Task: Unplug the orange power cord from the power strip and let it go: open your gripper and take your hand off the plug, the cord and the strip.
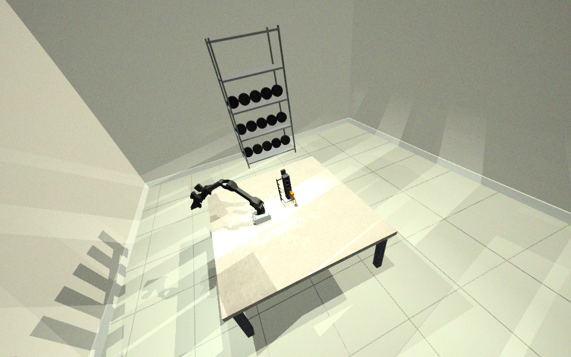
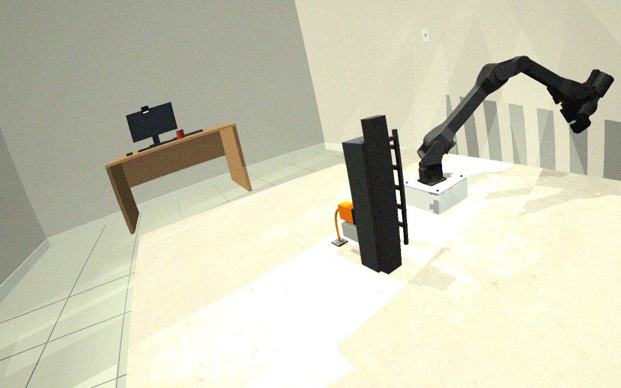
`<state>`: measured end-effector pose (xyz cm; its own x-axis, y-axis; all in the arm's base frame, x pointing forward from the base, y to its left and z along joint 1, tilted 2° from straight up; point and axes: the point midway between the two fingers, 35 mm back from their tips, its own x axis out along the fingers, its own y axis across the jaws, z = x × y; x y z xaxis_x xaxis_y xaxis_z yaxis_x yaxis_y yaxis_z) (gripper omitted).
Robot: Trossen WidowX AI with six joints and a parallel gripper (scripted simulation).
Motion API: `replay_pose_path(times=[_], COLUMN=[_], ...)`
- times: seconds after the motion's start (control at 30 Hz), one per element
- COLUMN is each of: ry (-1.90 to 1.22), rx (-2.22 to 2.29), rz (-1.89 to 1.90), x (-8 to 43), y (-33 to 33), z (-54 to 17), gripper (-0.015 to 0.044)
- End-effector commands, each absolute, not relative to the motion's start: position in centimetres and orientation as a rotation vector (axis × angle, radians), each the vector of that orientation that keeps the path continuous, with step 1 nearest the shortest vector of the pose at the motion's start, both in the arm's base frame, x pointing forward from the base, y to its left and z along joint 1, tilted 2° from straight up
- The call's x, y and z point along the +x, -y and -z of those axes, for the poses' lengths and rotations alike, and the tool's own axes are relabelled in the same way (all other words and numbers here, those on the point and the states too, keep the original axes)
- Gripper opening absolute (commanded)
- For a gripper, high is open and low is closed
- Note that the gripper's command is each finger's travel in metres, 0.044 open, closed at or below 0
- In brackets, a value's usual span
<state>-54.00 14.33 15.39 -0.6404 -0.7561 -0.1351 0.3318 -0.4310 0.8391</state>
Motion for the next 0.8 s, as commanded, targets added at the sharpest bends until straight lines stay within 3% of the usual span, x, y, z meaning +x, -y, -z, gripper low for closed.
replay_pose_path(times=[0.0,0.37,0.77], ry=[1.183,1.451,1.816], rx=[0.670,0.581,0.397], rz=[2.197,2.503,2.812], x=[-52.4,-45.0,-31.8], y=[-19.1,-32.9,-45.4], z=[-15.3,-16.3,-17.3], gripper=[0.0160,0.0160,0.0160])
